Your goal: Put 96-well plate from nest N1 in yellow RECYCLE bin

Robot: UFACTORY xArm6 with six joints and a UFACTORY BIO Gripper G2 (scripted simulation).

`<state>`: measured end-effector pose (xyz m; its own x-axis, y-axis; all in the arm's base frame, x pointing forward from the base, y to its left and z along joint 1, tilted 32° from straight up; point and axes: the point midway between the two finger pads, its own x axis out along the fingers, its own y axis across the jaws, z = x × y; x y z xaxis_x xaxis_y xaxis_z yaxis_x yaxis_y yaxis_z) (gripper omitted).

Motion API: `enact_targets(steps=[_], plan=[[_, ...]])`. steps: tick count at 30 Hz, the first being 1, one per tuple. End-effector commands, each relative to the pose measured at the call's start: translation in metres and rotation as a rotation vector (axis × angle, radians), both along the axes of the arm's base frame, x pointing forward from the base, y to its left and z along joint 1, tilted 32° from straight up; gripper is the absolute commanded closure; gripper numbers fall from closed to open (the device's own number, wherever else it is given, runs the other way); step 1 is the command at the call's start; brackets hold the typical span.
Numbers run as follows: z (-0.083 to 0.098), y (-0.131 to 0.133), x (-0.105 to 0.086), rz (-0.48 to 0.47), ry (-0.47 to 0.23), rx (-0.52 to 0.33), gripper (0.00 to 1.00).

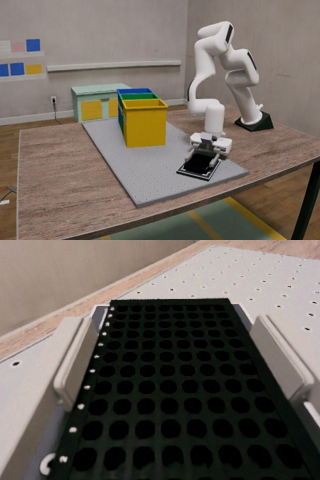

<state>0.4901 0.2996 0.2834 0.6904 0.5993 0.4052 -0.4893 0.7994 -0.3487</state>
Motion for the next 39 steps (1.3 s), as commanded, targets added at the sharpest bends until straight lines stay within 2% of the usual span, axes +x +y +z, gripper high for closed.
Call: enact_targets(steps=[1, 39], plan=[[0.003, 0.001, -0.001, 0.001, -0.003, 0.002, 1.0], [0.022, 0.002, -0.012, 0.001, -0.003, 0.002, 1.0]])
